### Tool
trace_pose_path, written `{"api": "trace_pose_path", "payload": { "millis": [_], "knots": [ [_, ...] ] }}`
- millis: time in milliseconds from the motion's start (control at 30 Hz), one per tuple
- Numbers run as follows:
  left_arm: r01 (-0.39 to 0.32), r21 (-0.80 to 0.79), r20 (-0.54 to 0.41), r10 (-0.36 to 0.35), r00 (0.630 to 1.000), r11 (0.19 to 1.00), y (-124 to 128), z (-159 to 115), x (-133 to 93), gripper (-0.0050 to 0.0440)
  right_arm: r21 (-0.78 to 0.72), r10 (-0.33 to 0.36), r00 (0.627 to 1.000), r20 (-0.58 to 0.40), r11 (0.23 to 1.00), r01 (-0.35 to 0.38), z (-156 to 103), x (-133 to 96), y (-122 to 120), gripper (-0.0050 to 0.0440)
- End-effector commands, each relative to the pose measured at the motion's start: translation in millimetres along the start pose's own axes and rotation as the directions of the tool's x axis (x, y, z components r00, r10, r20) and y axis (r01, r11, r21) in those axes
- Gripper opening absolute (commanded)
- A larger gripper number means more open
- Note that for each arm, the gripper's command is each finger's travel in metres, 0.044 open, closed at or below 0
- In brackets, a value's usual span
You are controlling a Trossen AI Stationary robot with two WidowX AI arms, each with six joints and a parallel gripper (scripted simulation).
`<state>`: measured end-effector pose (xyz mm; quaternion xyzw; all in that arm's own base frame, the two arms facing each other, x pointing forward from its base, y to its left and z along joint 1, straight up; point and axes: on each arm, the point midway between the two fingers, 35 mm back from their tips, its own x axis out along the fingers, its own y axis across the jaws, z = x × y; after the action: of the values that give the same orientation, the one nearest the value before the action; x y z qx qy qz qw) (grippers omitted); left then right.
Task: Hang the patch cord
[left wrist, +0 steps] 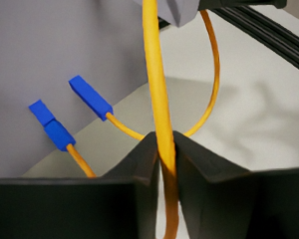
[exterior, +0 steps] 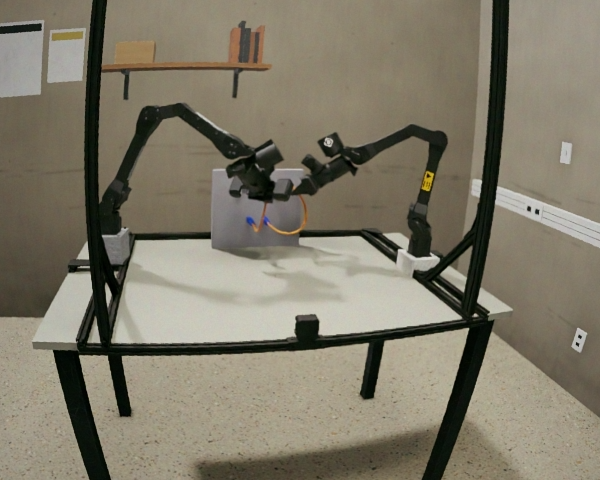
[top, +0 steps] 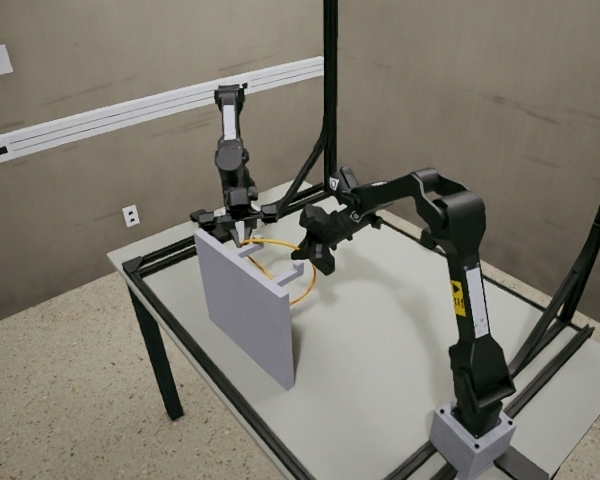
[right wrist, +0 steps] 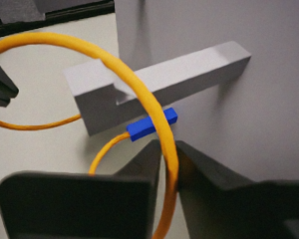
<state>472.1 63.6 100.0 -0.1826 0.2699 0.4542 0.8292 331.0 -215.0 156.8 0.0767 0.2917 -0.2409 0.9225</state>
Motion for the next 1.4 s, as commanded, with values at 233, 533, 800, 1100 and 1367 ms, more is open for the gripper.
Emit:
{"api": "trace_pose_path", "payload": {
  "millis": [233,533,800,1100,1367],
  "knots": [
    [-0.003,-0.056,0.032,0.005,0.999,0.998,1.8,27.6,-14.1,0.0025,-0.003,-0.001,1.0,0.027,1.0,0.002,9.5,-4.4,-0.5,0.004],
    [-0.032,-0.067,0.035,0.034,0.999,0.997,7.2,33.8,-16.4,0.0025,-0.003,-0.001,1.0,0.027,1.0,0.002,9.5,-4.4,-0.5,0.004],
    [-0.049,-0.074,0.037,0.052,0.998,0.996,10.6,37.6,-17.9,0.0025,-0.003,-0.001,1.0,0.027,1.0,0.002,9.5,-4.4,-0.5,0.004],
    [-0.073,-0.083,0.04,0.077,0.996,0.994,15.4,42.9,-20.2,0.0025,-0.003,-0.001,1.0,0.027,1.0,0.002,9.5,-4.4,-0.5,0.004],
    [-0.087,-0.089,0.042,0.091,0.995,0.992,18.3,46.1,-21.7,0.0025,-0.003,-0.001,1.0,0.027,1.0,0.002,9.5,-4.4,-0.5,0.004]
  ]
}}
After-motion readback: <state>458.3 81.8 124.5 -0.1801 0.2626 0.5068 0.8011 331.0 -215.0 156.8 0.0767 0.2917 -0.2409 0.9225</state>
